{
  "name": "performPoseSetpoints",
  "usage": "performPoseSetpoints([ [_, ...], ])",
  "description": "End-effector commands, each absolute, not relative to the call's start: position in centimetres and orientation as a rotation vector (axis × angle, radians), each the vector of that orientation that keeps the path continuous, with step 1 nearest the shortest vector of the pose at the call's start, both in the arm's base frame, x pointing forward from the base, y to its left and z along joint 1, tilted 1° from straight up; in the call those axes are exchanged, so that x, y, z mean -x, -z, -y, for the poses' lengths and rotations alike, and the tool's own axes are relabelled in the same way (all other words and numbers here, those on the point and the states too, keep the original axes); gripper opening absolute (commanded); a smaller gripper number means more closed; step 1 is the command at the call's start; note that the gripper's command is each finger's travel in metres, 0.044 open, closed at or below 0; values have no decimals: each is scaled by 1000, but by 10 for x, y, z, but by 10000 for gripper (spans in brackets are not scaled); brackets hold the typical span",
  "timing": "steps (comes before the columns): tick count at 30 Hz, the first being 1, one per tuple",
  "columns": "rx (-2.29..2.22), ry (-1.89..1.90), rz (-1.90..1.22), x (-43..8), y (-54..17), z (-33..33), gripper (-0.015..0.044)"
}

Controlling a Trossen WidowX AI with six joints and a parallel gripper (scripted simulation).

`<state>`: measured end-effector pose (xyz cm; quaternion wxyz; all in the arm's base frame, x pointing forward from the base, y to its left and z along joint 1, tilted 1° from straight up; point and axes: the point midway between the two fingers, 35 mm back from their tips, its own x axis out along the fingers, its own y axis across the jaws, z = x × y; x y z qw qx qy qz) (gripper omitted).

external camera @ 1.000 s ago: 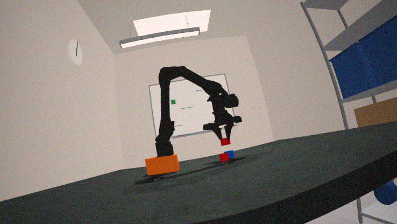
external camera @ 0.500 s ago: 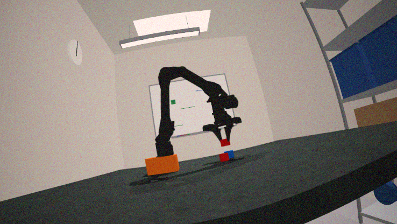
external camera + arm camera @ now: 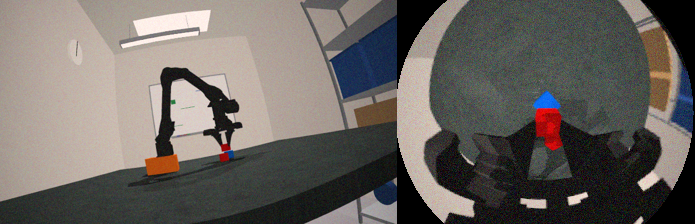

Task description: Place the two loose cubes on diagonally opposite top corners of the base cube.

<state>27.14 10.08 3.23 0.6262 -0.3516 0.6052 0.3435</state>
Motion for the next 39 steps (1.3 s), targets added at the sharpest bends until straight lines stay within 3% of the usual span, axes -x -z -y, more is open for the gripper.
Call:
performPoseSetpoints([
  [1,813,-791,-1388,-271,-31,-100,105],
  [17,810,-787,-1389,-271,-30,-100,105],
  [21,810,-787,-1389,-271,-30,-100,205],
  [39,806,-788,-1390,-270,-58,-101,205],
])
